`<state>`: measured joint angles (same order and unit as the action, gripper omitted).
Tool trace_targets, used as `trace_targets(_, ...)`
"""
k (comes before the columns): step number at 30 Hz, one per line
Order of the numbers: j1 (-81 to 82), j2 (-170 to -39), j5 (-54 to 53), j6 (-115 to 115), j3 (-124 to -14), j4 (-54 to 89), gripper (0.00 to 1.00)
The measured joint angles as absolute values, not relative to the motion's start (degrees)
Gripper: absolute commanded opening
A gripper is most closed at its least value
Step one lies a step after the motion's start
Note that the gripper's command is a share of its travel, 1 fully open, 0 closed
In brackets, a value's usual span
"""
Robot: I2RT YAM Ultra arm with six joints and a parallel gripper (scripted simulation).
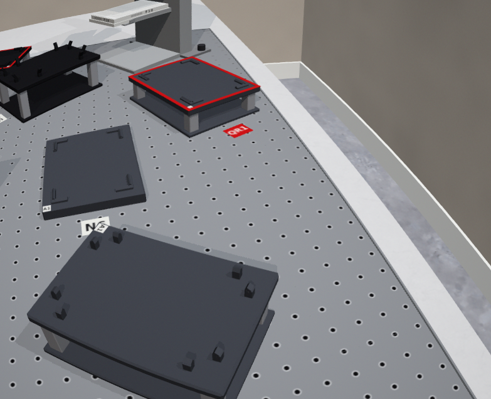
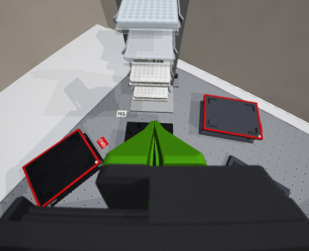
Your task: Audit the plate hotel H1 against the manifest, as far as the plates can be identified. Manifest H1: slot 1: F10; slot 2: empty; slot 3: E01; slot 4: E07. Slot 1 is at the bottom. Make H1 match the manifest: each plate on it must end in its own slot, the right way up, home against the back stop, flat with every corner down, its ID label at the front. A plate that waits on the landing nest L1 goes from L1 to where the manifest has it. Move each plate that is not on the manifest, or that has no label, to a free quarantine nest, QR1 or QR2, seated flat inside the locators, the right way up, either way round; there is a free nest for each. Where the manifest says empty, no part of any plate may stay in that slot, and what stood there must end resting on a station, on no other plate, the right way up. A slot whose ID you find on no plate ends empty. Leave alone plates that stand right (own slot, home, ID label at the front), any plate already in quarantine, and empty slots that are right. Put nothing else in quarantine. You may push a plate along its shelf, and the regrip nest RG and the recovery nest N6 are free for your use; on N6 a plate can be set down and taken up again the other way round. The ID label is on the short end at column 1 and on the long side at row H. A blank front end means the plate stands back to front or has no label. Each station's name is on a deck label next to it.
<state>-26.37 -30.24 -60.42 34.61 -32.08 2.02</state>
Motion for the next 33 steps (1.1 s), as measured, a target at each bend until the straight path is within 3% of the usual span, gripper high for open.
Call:
trace_targets(5, -21.96, -28.12, -56.53, 34.74, -34.30, 6.09, 0.00)
trace_targets(6, -21.54, -27.86, -56.03, 34.76, -34.61, 6.57, 1.00)
trace_targets(33, -45.78, -36.14, -76.73, 32.91, -47.51, 14.31, 1.00)
